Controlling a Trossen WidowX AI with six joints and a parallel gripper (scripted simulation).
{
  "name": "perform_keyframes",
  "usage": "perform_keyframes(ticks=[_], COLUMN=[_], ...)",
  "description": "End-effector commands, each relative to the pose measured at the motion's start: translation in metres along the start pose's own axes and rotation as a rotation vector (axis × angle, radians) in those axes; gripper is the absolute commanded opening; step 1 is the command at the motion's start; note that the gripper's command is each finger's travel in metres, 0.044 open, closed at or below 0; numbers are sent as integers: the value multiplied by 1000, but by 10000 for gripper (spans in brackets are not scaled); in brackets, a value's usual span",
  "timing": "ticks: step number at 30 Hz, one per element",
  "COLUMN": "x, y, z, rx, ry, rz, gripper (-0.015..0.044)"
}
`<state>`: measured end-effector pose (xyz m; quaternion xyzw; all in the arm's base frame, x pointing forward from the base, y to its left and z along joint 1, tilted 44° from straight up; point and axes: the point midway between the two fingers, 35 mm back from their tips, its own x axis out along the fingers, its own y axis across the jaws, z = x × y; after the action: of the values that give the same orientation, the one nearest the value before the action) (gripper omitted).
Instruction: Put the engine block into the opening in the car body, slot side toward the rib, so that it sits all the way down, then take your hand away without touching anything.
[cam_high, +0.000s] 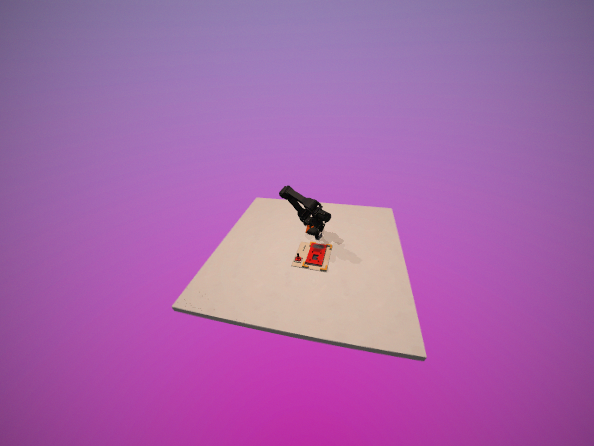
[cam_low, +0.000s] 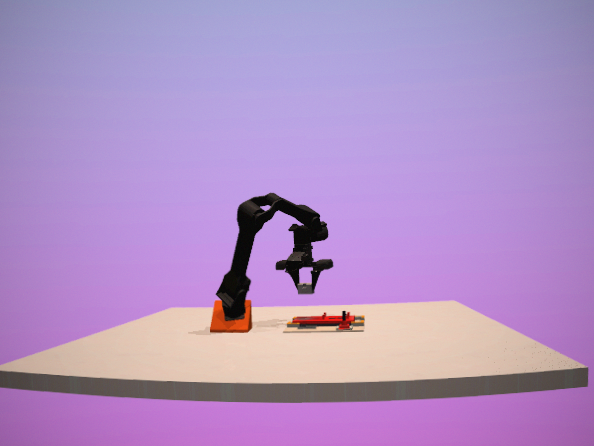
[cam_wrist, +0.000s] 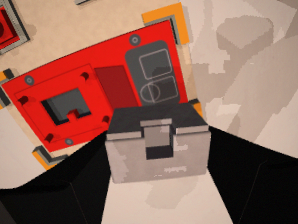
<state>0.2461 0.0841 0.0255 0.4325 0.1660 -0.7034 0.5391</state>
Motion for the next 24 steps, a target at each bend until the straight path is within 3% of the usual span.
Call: perform_keyframes(ticks=[1,17,24], x=[-1,5,5], y=[0,1,1], z=[4,20,21], rx=[-1,-4,-5], ry=[97,603,622], rz=[-7,-1,4], gripper=[0,0,0])
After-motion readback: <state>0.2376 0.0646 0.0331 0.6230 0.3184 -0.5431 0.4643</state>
